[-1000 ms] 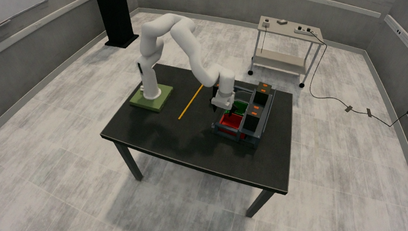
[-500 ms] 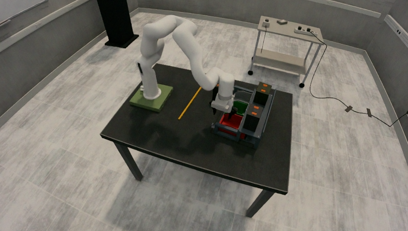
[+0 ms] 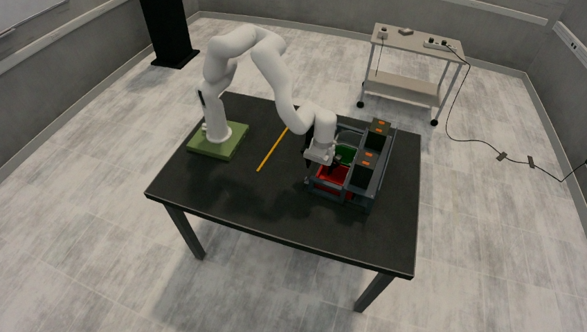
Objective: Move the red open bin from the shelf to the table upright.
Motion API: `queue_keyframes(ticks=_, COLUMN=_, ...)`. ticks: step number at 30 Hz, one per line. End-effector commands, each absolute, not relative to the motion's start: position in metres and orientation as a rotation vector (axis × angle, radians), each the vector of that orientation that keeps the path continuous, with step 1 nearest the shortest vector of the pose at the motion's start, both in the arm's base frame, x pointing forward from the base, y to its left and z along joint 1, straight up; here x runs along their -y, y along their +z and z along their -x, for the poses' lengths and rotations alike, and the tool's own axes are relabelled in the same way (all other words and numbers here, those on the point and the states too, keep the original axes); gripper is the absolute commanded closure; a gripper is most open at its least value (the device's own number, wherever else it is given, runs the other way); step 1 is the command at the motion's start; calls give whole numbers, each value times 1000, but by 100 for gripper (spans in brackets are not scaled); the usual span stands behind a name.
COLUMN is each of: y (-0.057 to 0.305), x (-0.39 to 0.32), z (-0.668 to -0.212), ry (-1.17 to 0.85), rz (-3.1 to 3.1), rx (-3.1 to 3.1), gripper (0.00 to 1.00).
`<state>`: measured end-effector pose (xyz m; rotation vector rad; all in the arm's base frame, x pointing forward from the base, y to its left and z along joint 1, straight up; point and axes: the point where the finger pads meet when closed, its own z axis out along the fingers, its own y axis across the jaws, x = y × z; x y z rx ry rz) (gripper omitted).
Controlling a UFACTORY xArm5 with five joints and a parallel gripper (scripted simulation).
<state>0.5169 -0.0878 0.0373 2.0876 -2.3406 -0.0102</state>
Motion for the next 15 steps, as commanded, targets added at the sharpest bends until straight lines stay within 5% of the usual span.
queue_keyframes(ticks=1, y=38, x=88, z=-519, ry=-3, rz=-2090, rx=2343, gripper=0)
queue_keyframes(ticks=15, y=32, x=88, z=-519, ry=-3, rz=-2090, rx=2343, gripper=0)
